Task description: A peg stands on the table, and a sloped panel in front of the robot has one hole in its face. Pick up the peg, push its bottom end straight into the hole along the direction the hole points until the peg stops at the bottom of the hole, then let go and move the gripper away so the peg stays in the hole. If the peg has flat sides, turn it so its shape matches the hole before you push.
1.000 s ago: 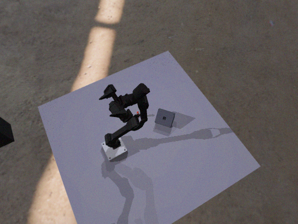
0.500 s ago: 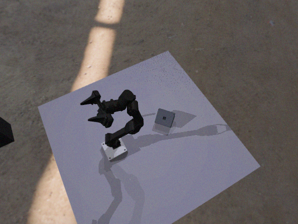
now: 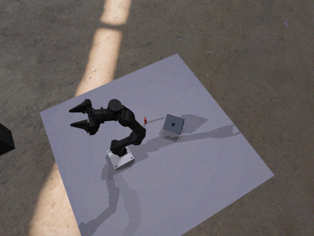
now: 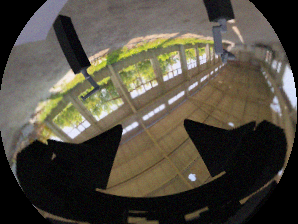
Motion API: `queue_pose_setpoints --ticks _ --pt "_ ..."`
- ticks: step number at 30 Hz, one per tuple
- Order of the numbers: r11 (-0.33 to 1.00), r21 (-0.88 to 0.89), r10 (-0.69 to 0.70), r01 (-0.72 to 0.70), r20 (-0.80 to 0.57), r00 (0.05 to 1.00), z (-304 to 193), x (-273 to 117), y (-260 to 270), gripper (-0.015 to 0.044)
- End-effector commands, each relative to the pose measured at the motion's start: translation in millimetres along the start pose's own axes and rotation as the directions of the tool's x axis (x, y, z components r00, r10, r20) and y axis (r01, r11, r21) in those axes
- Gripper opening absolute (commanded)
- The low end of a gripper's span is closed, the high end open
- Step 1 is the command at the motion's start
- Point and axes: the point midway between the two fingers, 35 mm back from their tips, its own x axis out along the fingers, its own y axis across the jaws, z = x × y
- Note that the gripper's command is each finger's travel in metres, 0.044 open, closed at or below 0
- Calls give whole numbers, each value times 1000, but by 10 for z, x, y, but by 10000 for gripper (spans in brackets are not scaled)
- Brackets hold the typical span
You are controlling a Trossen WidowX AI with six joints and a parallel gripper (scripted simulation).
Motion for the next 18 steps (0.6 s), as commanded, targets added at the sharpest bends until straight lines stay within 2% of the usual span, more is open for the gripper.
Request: queue_pose_setpoints --ticks 1,18 --pt "995 61 80 -81 25 997 95 162 167 440" --pt "886 267 369 -379 89 925 368 587 907 440"
